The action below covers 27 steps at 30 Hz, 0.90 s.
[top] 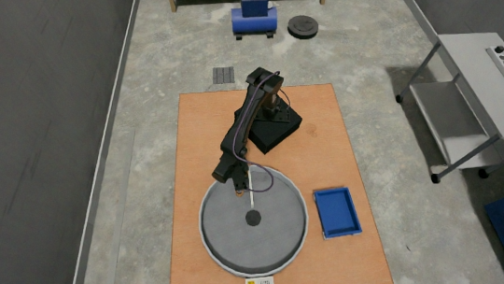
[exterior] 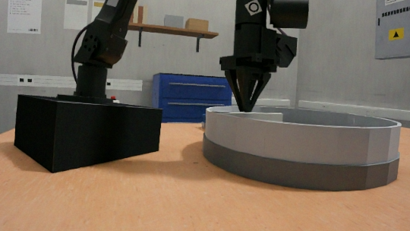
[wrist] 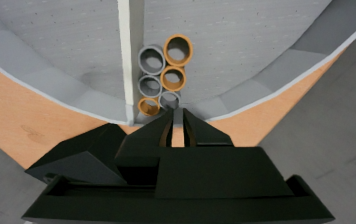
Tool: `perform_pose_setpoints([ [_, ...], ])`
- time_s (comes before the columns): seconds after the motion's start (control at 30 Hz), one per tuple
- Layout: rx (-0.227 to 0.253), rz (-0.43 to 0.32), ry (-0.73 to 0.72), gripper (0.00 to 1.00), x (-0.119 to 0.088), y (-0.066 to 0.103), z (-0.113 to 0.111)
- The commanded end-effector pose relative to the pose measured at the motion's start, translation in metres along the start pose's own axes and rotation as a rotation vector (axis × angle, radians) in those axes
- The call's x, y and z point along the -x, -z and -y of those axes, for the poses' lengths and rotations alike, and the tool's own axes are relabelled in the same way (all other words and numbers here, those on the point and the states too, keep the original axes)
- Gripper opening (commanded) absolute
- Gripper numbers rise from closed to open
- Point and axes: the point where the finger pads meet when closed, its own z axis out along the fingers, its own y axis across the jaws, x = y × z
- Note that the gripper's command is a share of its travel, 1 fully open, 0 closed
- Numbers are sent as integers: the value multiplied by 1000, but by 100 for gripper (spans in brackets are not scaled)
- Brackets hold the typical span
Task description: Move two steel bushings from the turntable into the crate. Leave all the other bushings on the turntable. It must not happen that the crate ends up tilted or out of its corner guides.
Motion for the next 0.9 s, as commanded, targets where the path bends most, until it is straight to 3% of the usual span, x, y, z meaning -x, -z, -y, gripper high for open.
perform_pose_setpoints([
  [0.0,-28,44,1,13,10,12,4],
  [0.63,-28,43,1,13,10,12,4],
  [0.87,-11,26,-3,13,-1,4,0],
])
